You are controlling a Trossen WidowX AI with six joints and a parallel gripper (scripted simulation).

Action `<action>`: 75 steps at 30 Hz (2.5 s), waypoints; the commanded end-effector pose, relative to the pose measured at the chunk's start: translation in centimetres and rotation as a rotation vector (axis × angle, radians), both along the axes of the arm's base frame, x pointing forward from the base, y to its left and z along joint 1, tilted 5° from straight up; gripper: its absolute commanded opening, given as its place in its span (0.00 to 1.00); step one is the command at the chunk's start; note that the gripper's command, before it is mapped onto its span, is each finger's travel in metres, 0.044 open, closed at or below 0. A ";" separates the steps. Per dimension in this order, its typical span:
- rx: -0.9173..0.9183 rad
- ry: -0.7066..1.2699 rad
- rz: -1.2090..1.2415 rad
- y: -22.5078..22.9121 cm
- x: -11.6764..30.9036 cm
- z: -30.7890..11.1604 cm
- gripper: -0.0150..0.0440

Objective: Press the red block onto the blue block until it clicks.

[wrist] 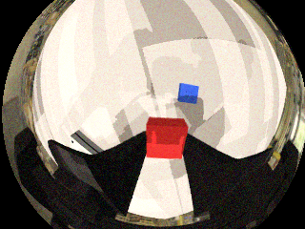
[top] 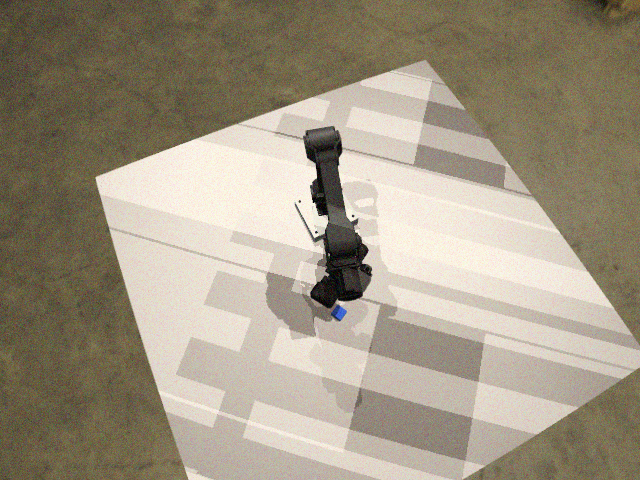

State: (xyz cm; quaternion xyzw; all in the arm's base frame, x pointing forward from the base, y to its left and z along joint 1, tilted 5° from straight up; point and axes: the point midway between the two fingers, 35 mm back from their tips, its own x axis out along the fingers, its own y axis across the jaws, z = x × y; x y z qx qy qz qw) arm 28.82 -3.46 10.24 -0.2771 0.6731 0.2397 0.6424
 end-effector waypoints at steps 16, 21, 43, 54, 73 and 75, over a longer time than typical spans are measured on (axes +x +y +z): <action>-0.003 -0.004 -0.059 -1.1 5.3 -4.5 0.25; -0.003 -0.004 -0.059 -1.2 5.2 -6.3 0.25; -0.003 -0.004 -0.059 -1.3 5.2 -7.8 0.25; -0.003 -0.004 -0.059 -1.3 5.1 -8.1 0.25; -0.001 -0.011 -0.063 -1.3 5.2 -8.3 0.25; -0.001 -0.011 -0.063 -1.3 5.2 -8.3 0.25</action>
